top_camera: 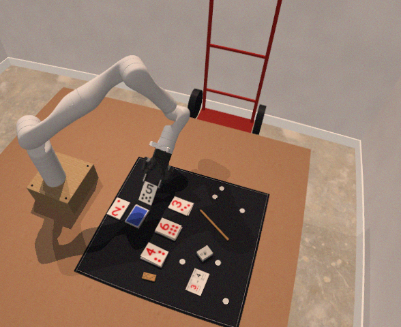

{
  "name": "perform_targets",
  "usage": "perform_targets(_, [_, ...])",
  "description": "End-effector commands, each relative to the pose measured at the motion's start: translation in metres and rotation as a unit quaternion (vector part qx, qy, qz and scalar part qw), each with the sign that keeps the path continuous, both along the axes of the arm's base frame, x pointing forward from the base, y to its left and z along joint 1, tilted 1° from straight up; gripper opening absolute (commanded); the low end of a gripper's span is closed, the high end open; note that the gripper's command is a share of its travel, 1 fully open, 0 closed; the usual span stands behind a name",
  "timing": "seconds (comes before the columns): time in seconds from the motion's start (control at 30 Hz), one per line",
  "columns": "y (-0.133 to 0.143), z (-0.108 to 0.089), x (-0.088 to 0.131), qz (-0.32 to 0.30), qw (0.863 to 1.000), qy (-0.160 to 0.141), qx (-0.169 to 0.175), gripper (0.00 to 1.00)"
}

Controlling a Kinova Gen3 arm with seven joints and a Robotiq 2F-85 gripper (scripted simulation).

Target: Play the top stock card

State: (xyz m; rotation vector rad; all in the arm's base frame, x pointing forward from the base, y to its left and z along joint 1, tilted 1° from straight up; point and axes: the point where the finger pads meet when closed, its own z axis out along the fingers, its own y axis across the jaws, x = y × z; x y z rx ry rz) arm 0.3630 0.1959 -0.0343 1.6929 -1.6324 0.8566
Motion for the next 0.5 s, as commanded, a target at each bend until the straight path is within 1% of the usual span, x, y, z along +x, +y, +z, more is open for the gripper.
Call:
perform_targets(0.0, [0.0001, 0.0065, 0.0025, -0.002, 1.000, -0.003, 0.019, 0.71])
perform_targets(0.4, [0.0010, 0.0051, 0.0025, -0.002, 0.994, 0.000, 0.110, 0.71])
perform_targets(0.47, [0.0010, 0.0051, 0.0025, -0.002, 0.994, 0.000, 0.110, 0.71])
